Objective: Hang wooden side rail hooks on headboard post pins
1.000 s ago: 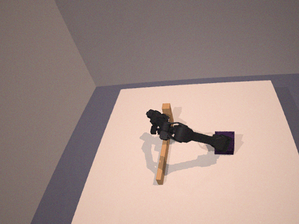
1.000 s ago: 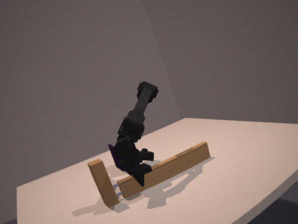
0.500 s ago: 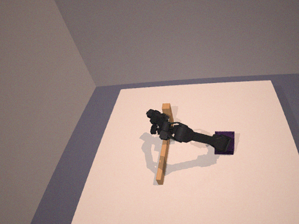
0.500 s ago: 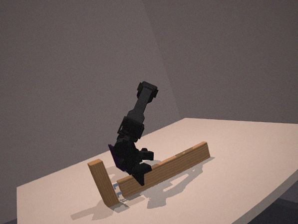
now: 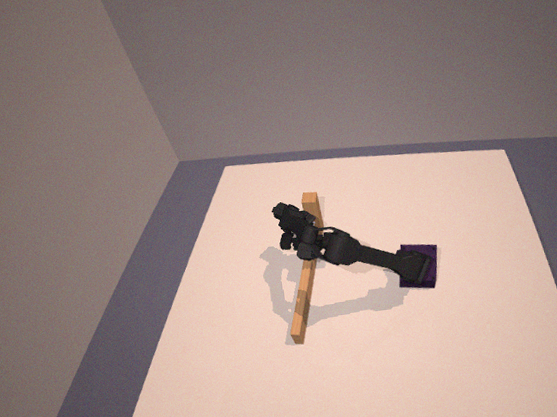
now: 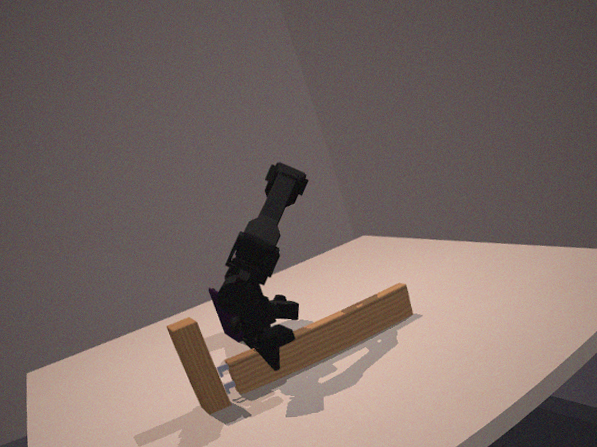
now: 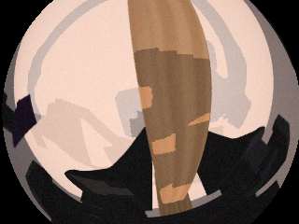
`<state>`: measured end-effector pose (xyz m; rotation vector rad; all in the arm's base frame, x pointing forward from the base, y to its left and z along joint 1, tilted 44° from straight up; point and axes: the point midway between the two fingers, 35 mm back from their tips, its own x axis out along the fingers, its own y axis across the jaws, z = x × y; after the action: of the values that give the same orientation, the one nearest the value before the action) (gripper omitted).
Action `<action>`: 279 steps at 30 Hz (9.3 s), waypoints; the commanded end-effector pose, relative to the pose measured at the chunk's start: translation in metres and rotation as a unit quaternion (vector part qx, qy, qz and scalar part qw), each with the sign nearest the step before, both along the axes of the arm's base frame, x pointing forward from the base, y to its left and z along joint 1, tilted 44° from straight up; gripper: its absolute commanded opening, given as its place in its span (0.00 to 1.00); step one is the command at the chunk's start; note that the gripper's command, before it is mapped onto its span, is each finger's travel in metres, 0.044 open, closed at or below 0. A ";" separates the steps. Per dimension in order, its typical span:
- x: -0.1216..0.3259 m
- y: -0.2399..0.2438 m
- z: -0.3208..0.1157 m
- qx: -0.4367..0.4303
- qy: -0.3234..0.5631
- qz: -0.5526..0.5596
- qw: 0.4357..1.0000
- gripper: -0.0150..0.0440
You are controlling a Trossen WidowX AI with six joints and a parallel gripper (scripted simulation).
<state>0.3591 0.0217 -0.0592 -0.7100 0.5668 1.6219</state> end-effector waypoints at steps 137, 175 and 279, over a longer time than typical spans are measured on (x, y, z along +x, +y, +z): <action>0.006 -0.018 0.010 -0.003 -0.007 -0.003 1.000 0.25; 0.007 -0.020 0.008 -0.003 -0.007 -0.003 1.000 0.25; 0.008 -0.028 0.001 -0.003 -0.007 -0.003 1.000 0.25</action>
<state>0.3657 -0.0004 -0.0596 -0.7179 0.5630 1.6211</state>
